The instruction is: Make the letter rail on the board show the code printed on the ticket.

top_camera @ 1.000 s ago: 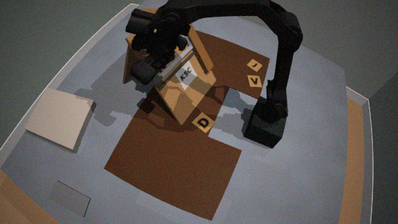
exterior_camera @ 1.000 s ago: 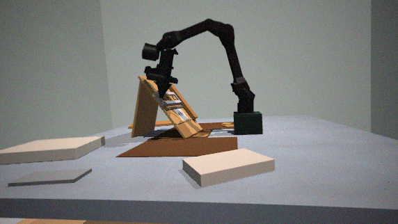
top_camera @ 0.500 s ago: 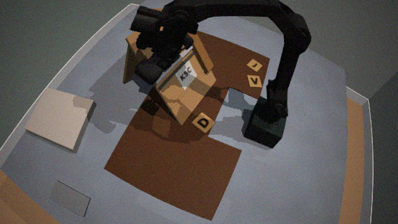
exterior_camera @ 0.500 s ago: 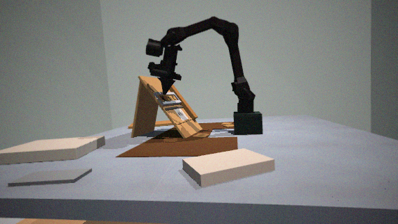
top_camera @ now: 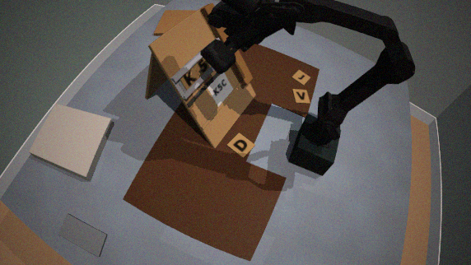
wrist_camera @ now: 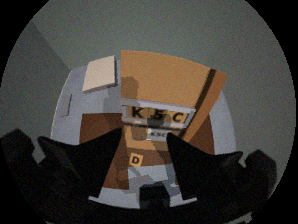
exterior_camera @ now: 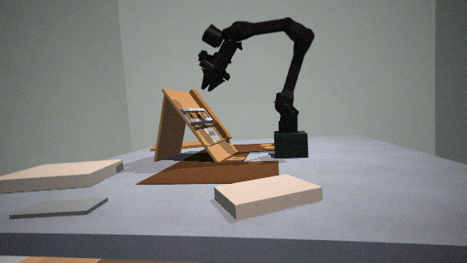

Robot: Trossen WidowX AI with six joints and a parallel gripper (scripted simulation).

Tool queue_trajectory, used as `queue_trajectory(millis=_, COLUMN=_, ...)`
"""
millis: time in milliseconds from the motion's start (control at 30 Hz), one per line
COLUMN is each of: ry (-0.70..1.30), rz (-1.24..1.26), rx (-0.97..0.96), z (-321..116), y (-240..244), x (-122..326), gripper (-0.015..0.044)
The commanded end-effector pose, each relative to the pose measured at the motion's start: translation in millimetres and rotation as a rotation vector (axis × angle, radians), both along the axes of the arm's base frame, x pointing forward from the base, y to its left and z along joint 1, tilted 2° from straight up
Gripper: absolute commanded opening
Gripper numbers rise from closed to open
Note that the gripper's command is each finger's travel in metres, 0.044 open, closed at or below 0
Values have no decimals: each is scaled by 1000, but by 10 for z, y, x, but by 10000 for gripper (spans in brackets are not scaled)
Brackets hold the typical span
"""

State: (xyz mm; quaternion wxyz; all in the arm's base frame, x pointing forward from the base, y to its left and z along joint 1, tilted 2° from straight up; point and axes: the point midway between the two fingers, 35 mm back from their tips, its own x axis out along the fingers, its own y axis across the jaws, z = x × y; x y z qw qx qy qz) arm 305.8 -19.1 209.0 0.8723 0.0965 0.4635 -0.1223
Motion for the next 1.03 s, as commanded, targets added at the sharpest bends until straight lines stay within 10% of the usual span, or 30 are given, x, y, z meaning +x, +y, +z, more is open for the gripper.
queue_trajectory(millis=0, ry=-100, rz=-5, rx=-49, z=99, y=-122, x=-264, gripper=394)
queue_trajectory(millis=1000, ry=-300, rz=-32, rx=-144, z=241, y=-295, x=-708, gripper=440)
